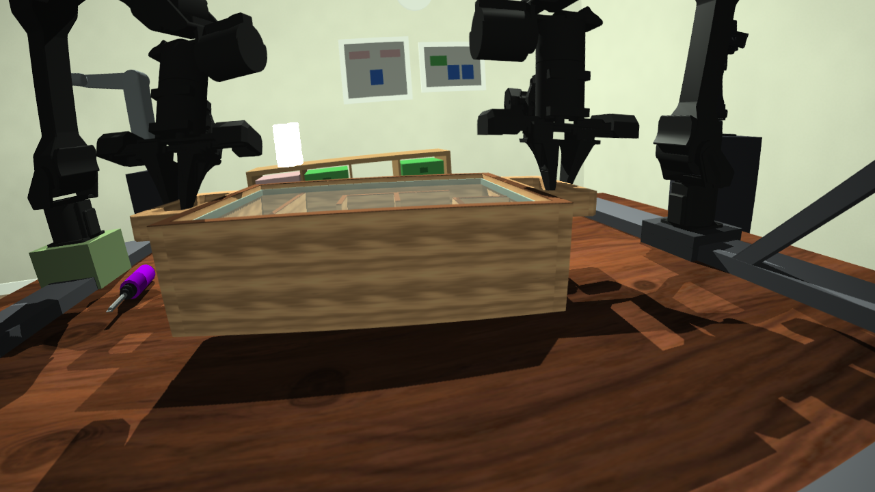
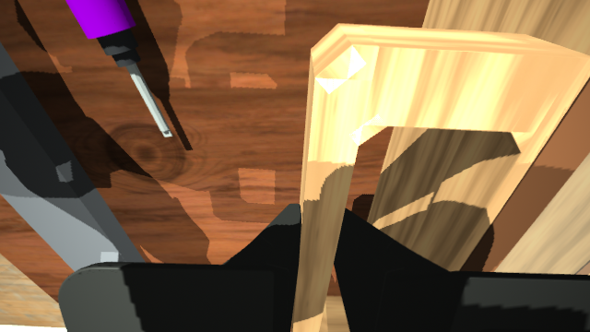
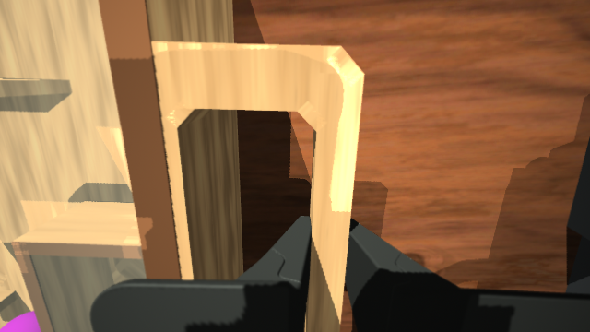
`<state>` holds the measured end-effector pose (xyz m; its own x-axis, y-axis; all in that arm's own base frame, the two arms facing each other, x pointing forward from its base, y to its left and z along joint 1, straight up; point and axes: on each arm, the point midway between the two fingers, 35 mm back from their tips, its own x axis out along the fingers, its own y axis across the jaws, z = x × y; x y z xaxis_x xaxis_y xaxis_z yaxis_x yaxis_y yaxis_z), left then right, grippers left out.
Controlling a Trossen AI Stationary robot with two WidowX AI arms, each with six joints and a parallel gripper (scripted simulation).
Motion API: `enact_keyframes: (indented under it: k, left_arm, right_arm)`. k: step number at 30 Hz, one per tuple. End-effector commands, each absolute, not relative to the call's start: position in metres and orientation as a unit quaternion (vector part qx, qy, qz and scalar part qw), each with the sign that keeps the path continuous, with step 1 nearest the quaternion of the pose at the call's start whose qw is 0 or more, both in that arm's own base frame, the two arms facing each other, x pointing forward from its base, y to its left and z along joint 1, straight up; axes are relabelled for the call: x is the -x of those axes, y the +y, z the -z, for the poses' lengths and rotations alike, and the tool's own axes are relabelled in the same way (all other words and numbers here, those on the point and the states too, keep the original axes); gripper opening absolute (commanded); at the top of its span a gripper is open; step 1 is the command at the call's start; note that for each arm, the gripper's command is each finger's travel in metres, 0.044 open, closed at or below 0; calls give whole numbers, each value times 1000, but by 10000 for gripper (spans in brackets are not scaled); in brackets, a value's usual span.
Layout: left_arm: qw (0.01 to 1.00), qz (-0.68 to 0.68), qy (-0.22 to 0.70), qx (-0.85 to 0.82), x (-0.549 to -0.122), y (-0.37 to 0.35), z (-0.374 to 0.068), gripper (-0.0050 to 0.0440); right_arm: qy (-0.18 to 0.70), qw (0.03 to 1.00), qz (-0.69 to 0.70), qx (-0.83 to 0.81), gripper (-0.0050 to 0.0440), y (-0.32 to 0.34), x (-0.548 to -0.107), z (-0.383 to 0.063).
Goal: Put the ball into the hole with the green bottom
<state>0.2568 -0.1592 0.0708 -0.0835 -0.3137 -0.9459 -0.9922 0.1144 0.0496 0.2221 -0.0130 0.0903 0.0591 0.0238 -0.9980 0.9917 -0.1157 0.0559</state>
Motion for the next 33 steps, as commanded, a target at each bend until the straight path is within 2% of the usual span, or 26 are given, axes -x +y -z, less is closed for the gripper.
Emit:
enact_keyframes:
  k: [1, 12, 16, 26, 33]
  left_arm:
    - [420, -372, 621, 548, -255, -160, -77, -50]
    - [444, -350, 601, 564, -248, -162, -59, -50]
    - [431, -351, 612, 563, -259, -163, -77, -50]
    - [424, -397, 619, 529, -263, -169, -90, -50]
    - [418, -382, 622, 541, -256, -161, -82, -50]
  right_arm:
    - [466, 476, 492, -560, -50, -15, -226, -107]
    - [488, 455, 517, -537, -50, -16, -233, -124]
    - [480, 463, 502, -550, -50, -15, -223, -109]
    - [444, 496, 501, -554, -50, -11, -219, -94]
    - [455, 487, 488, -563, -50, -14, -226, -106]
